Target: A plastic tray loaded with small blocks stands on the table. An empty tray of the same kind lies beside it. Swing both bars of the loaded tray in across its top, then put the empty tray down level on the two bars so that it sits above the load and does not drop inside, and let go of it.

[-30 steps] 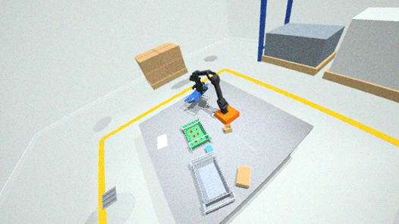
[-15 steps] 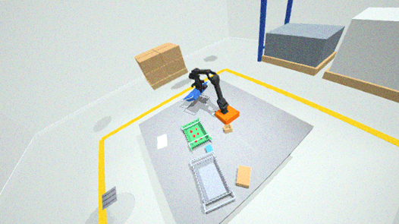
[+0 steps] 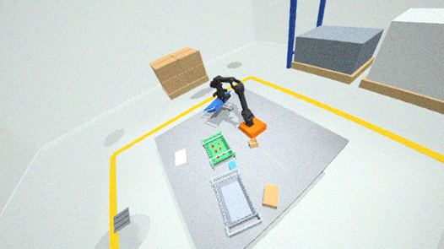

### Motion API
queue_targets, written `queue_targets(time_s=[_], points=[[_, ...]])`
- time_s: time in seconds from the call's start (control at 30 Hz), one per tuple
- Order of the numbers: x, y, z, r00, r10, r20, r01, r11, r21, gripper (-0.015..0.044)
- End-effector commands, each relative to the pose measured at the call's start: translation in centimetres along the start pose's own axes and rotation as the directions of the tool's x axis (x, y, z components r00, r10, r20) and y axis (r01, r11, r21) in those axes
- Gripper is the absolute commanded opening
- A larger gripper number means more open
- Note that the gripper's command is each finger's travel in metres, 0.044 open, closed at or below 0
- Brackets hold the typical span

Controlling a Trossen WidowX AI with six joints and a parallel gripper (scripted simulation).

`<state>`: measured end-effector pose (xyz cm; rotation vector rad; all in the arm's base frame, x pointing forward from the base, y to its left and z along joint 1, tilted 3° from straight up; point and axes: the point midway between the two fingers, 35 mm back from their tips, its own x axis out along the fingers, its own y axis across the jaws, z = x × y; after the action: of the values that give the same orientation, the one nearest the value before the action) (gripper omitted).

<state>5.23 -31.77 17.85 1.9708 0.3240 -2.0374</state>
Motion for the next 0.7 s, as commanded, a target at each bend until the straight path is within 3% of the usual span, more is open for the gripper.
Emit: queue_targets(time_s=[0.0, 0.67], points=[[-0.3, 0.3, 0.0, 1.0, 0.015, 0.001, -0.015, 1.0, 0.004, 0.0], [-0.3, 0.9, -7.5, 1.0, 0.014, -0.011, -0.015, 0.987, -0.159, 0.0]])
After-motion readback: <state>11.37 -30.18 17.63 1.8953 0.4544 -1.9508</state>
